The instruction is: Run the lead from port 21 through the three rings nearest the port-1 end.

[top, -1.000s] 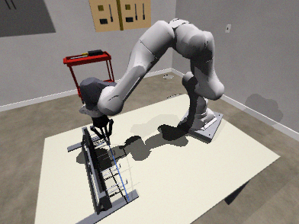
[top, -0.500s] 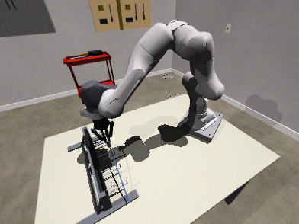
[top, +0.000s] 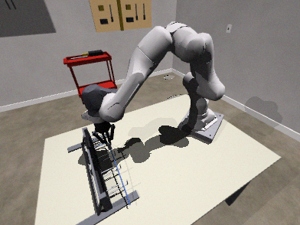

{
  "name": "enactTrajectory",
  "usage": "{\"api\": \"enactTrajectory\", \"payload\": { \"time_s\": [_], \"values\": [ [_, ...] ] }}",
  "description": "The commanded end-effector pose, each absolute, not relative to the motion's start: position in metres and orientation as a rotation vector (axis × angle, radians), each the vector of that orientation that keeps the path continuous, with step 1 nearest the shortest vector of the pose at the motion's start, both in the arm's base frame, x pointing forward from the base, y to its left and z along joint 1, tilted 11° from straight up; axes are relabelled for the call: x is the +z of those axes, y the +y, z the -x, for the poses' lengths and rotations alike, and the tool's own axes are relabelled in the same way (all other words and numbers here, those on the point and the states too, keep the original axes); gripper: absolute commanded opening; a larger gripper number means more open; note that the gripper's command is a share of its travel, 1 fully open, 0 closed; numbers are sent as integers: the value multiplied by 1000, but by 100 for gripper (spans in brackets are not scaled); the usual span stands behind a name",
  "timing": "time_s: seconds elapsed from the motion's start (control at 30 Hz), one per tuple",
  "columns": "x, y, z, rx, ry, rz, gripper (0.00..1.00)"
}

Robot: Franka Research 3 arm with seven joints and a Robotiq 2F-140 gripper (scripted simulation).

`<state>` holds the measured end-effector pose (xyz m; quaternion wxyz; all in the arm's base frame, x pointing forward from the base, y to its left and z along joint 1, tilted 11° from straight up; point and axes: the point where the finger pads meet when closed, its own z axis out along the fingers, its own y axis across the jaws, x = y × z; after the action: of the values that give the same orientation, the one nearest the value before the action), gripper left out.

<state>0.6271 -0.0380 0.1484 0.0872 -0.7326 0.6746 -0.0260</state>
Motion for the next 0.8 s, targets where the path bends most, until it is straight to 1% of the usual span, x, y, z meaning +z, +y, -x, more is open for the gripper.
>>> {"api": "enactTrajectory", "payload": {
  "time_s": [0.0,0.77],
  "values": [
    [146,-39,-631,-91,1999,2181,0],
    [132,-38,-633,-91,1999,2181,0]
  ]
}}
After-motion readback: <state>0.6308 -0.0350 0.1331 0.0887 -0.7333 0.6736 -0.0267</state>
